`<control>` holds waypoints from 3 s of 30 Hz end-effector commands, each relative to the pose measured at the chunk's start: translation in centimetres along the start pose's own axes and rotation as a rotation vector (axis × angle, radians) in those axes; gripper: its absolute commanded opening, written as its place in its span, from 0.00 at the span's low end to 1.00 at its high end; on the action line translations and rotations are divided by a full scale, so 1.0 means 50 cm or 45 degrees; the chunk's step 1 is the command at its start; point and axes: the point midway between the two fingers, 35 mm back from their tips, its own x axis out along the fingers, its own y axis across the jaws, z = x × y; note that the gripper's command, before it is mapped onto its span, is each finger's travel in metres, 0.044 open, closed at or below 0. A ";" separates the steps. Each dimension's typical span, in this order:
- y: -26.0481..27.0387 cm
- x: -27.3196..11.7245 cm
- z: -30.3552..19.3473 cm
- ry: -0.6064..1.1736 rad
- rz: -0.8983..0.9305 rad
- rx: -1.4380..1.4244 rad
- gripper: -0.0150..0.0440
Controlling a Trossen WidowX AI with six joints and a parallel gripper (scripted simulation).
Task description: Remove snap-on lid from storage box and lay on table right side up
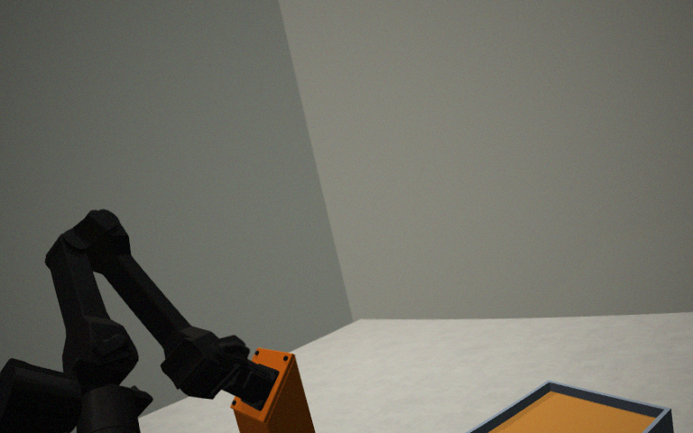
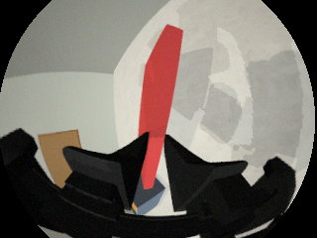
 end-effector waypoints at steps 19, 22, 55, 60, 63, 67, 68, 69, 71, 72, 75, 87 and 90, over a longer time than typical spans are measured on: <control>-0.035 0.024 -0.004 0.007 -0.018 -0.005 0.25; -0.026 0.020 -0.001 0.007 -0.018 -0.005 0.39; -0.085 -0.053 -0.001 0.008 -0.020 -0.008 1.00; -0.097 -0.069 -0.001 0.008 -0.021 -0.009 1.00; -0.105 -0.078 -0.001 0.008 -0.021 -0.009 1.00; -0.114 -0.089 -0.001 0.008 -0.021 -0.010 1.00; -0.111 -0.088 0.000 0.008 -0.021 -0.010 1.00; -0.108 -0.089 0.001 0.008 -0.021 -0.010 1.00; -0.103 -0.096 0.002 0.008 -0.021 -0.010 1.00; -0.100 -0.099 0.002 0.008 -0.021 -0.009 1.00; -0.094 -0.110 0.002 0.008 -0.021 -0.009 1.00; -0.070 -0.151 0.002 0.008 -0.021 -0.009 1.00; -0.063 -0.162 0.002 0.008 -0.021 -0.009 1.00</control>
